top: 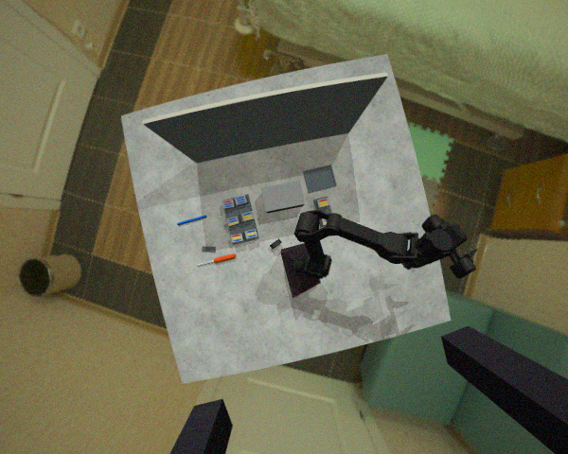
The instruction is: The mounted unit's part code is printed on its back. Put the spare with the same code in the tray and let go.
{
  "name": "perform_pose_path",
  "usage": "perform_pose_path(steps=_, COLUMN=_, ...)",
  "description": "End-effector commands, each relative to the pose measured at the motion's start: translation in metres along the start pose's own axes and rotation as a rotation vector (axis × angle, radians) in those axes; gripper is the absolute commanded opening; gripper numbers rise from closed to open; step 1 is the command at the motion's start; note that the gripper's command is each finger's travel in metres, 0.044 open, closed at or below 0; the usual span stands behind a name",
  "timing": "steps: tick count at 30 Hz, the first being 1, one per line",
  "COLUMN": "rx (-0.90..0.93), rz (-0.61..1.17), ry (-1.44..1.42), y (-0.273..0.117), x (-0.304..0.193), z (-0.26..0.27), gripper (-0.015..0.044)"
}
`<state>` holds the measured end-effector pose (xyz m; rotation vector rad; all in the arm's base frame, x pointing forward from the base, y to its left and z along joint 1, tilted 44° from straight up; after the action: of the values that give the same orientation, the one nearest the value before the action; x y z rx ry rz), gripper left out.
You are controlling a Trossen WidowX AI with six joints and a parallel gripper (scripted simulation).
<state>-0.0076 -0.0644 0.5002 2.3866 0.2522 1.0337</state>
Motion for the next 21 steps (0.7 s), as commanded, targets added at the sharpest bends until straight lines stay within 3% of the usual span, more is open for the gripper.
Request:
perform_pose_path(steps=1, rx=0.0, rz=0.0, ry=0.0, y=0.0, x=0.0, z=0.0, gripper=0.0426)
perform_pose_path(steps=9, rx=0.03, rz=-0.008, ry=0.062, y=0.004, x=-0.005, z=0.002, gripper=0.044)
perform_pose_path(steps=21, rx=0.306, rz=0.143, ry=0.505, y=0.065, x=-0.053, z=0.042, gripper=0.044)
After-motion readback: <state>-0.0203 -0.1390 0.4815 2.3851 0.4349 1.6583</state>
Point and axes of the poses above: the point midway between the two fingers, 35 mm back from their tips, its own y axis out along the fingers, its own z axis across the jaws, x = y × z, the point moved 8 cm from there along -y, back along the fingers, and after that the axes turned 11 degrees about -y, right-handed, at the moved point
